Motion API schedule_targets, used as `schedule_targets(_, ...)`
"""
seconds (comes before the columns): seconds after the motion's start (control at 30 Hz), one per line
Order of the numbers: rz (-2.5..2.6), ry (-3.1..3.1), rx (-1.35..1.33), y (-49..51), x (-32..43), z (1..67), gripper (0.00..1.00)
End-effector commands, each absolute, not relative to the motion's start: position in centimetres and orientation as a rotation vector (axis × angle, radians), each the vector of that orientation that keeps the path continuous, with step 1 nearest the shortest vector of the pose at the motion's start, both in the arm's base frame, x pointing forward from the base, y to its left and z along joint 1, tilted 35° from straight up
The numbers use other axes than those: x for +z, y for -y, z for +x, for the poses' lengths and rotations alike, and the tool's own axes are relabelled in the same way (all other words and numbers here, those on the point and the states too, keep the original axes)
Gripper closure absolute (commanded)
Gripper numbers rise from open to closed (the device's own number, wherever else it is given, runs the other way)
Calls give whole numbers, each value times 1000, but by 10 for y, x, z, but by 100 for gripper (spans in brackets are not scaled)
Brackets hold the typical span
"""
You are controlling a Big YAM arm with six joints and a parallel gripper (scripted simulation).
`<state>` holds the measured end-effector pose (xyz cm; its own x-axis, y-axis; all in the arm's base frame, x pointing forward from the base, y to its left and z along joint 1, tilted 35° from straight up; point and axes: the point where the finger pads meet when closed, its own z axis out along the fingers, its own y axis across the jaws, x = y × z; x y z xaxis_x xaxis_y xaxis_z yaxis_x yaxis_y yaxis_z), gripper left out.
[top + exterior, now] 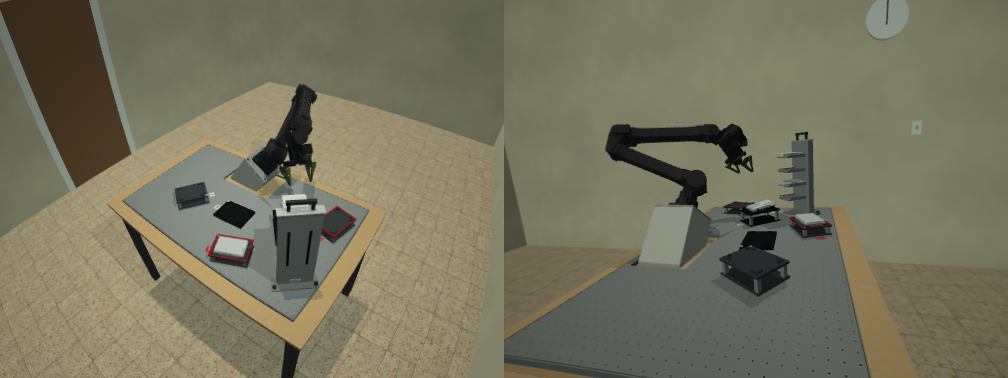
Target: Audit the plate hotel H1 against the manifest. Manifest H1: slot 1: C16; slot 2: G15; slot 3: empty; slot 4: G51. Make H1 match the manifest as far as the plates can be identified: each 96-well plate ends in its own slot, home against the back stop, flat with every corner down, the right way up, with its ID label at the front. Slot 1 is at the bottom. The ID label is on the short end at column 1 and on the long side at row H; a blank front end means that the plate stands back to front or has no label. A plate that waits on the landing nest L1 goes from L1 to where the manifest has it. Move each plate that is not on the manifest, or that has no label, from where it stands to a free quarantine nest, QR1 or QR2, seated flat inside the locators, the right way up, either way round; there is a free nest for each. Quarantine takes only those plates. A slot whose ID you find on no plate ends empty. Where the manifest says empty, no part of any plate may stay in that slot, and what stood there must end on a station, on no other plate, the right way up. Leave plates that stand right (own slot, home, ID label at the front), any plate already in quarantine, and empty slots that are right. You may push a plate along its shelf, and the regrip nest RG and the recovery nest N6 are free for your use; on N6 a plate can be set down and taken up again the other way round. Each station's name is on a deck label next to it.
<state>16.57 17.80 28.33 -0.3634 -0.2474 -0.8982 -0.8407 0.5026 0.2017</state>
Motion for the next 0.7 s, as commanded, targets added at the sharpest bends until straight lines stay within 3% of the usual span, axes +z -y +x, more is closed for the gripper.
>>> schedule_targets(0.0,-976,-1784,815,-181,318,161,0)
schedule_targets(0.67,-1431,-1613,683,-229,351,141,0)
